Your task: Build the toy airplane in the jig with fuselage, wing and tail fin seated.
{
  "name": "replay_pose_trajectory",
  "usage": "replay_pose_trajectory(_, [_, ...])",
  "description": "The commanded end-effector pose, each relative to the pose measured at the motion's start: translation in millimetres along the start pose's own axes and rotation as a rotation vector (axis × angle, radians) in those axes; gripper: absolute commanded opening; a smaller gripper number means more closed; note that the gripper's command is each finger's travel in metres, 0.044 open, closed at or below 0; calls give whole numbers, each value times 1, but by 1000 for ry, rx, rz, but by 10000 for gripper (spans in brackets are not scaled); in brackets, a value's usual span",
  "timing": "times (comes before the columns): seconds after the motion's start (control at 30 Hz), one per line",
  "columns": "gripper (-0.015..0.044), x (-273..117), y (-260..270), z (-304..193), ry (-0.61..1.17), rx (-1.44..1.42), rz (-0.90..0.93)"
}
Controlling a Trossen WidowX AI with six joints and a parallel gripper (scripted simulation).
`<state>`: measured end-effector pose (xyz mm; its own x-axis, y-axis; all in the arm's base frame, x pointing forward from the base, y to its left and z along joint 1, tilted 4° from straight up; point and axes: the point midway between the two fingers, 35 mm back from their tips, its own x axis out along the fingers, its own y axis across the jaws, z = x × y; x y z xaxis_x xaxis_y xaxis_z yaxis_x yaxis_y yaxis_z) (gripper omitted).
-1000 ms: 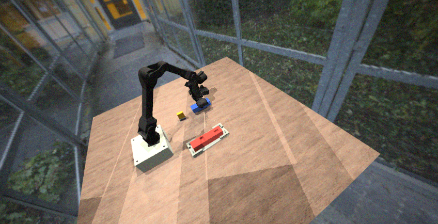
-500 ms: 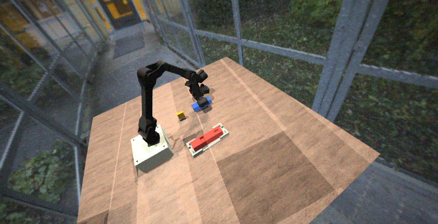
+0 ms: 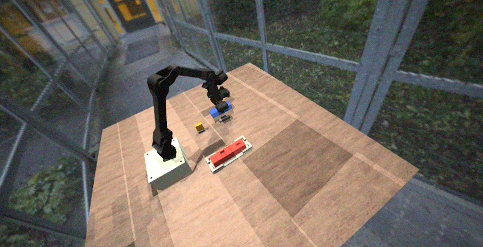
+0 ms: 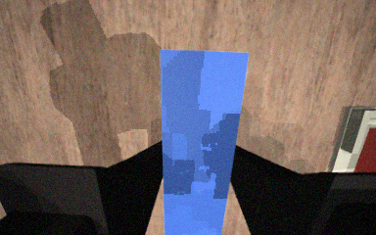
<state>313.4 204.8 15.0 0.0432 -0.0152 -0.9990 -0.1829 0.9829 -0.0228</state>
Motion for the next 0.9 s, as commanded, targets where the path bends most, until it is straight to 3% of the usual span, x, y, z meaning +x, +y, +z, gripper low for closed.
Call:
replay_pose_trajectory(0.0, [0, -15, 1, 3, -12, 3, 1])
replay_pose_trajectory(0.67, [0, -77, 0, -8, 29, -14, -24])
replay_pose_trajectory(0.87, [0, -79, -5, -8, 30, 8, -26])
